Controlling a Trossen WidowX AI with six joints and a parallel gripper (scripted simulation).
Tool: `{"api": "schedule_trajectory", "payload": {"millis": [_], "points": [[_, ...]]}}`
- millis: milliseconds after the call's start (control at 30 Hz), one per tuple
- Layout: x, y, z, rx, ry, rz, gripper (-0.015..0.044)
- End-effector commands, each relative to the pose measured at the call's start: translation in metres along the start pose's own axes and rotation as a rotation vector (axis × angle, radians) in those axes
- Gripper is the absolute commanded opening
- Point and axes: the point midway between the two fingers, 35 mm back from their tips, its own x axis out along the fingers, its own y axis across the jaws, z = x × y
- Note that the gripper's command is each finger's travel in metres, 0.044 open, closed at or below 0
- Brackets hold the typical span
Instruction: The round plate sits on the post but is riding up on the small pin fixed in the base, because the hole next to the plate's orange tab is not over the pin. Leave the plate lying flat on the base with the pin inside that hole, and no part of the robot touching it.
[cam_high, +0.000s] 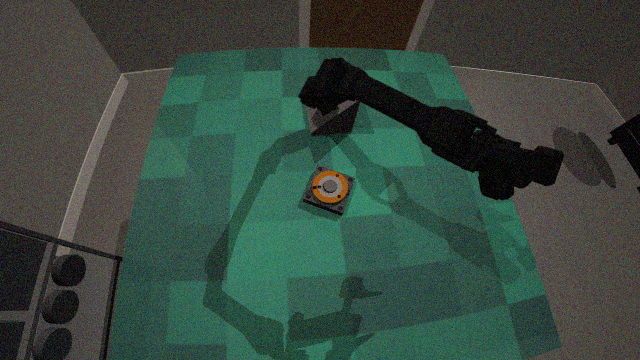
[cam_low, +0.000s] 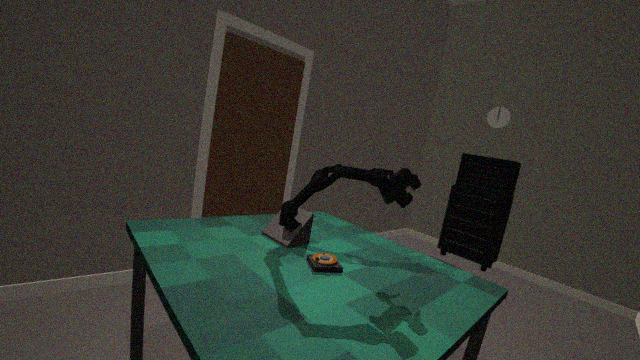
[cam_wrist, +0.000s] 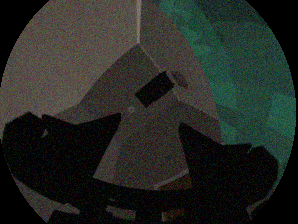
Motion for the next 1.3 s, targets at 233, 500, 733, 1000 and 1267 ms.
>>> {"api": "schedule_trajectory", "payload": {"millis": [233, 500, 733, 1000, 1267], "points": [[-0.091, -0.059, 0.075, -0.158, -0.357, -0.202, 0.0190], [-0.189, -0.143, 0.116, -0.322, -0.586, -0.538, 0.0000], [-0.272, -0.220, 0.127, -0.465, -0.668, -0.888, 0.0000], [-0.359, -0.302, 0.119, -0.623, -0.624, -1.319, 0.0000], [-0.360, -0.305, 0.117, -0.627, -0.621, -1.332, 0.0000]]}}
